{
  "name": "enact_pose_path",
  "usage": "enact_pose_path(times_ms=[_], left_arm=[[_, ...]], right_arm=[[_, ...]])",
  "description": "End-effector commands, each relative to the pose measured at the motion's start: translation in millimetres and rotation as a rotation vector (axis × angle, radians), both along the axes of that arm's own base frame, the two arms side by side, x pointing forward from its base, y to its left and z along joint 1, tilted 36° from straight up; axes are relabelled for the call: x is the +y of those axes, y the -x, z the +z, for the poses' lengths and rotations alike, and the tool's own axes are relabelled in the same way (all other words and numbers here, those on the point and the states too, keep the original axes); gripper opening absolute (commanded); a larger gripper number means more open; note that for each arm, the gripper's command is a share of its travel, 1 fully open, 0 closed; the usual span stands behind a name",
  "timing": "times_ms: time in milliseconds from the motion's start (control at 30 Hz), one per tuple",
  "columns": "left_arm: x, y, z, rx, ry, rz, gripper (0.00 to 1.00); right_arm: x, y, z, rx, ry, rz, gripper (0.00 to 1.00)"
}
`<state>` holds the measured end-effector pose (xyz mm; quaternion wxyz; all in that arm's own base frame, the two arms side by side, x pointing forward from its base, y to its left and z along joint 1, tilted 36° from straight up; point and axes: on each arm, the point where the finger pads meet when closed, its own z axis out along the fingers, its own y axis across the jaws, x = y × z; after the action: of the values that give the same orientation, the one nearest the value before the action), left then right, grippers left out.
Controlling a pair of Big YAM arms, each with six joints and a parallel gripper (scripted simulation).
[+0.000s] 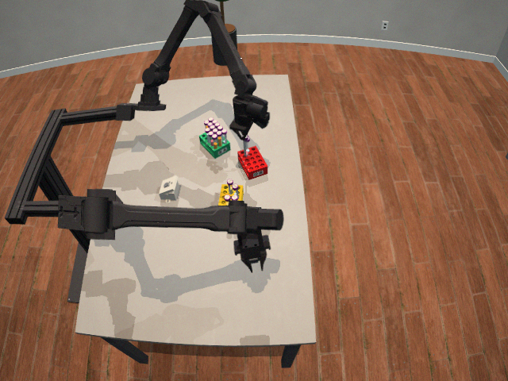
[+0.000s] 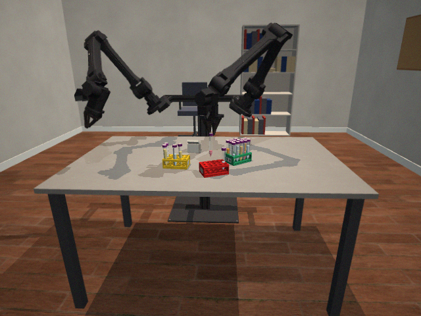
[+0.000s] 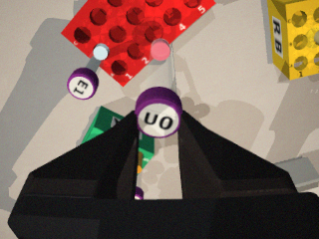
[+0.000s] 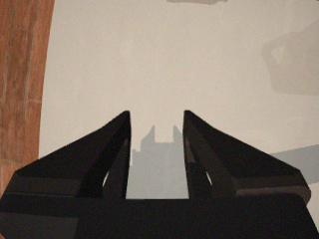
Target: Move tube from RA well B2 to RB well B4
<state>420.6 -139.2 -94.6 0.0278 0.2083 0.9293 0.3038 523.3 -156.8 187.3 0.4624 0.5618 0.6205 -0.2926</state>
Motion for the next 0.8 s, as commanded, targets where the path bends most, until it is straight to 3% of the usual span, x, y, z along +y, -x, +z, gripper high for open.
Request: enact_pose_path(times_ms=[0, 633, 767], left_arm=[[4.5, -14.5, -2.1, 0.019, -0.011, 0.0, 0.0], [12.3, -40.8, 6.9, 0.019, -0.011, 0.0, 0.0], [15.4, -35.3, 4.3, 0.03, -0.016, 0.001, 0.0]], right_arm=[[1.8, -7.1, 11.8, -0.029, 0.001, 0.003, 0.3], [1.8, -7.1, 11.8, -0.029, 0.001, 0.003, 0.3], [1.8, -7.1, 11.8, -0.029, 0.001, 0.003, 0.3]])
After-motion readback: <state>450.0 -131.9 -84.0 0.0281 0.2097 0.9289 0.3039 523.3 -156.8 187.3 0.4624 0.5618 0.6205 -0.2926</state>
